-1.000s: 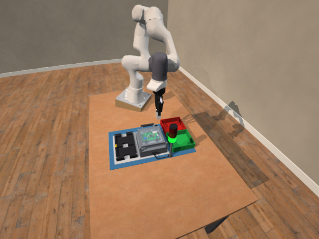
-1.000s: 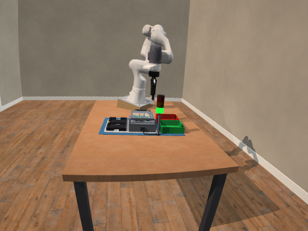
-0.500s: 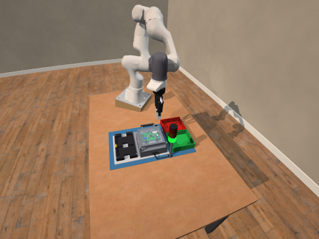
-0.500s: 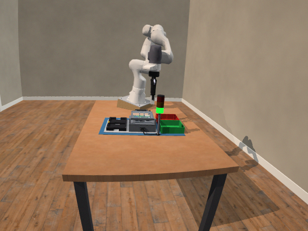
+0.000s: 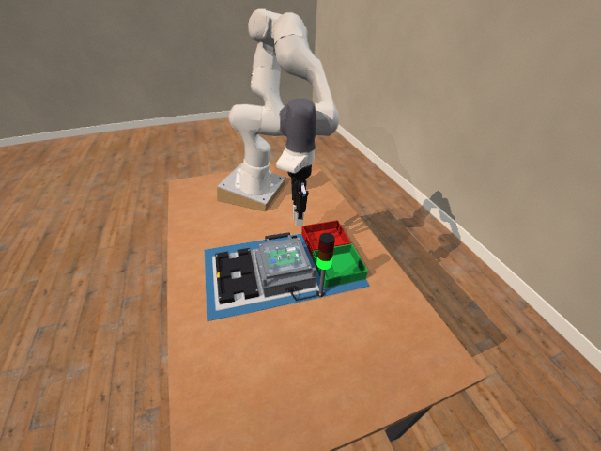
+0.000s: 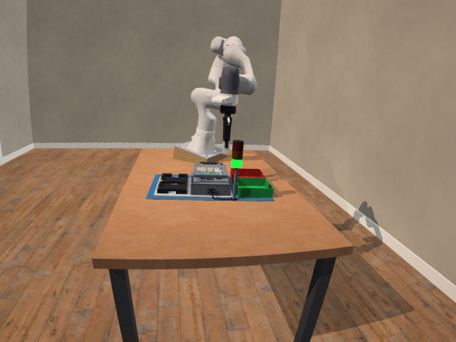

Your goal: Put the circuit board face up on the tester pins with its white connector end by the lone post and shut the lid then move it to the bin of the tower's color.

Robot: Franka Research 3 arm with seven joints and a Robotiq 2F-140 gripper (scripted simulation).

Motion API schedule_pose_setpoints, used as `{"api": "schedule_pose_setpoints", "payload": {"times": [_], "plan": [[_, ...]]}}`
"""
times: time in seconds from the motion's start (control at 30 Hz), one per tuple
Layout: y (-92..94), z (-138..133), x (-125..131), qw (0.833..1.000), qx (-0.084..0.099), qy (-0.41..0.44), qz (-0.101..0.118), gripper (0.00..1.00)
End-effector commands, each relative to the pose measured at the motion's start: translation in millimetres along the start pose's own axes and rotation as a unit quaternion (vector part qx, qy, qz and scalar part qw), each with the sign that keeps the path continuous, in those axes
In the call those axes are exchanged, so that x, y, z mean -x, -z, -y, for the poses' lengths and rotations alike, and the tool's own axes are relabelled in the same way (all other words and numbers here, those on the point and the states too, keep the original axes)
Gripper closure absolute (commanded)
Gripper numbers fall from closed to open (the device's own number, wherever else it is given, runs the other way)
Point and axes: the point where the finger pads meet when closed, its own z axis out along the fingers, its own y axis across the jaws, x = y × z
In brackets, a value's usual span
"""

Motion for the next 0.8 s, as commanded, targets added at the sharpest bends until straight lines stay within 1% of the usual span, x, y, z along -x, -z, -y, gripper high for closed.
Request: {"api": "schedule_pose_setpoints", "payload": {"times": [0.0,0.17,0.33,0.4,0.77], "plan": [[0.5,-0.2,-0.4,1.0,0.0,-0.001,-0.001,0.84],[0.5,-0.3,-2.2,1.0,0.0,-0.001,-0.001,0.84],[0.5,-1.2,-15.4,1.0,0.0,-0.001,-0.001,0.84],[0.5,-1.2,-15.4,1.0,0.0,-0.001,-0.001,0.84],[0.6,-4.6,-66.5,1.0,0.0,-0.001,-0.001,0.84]]}}
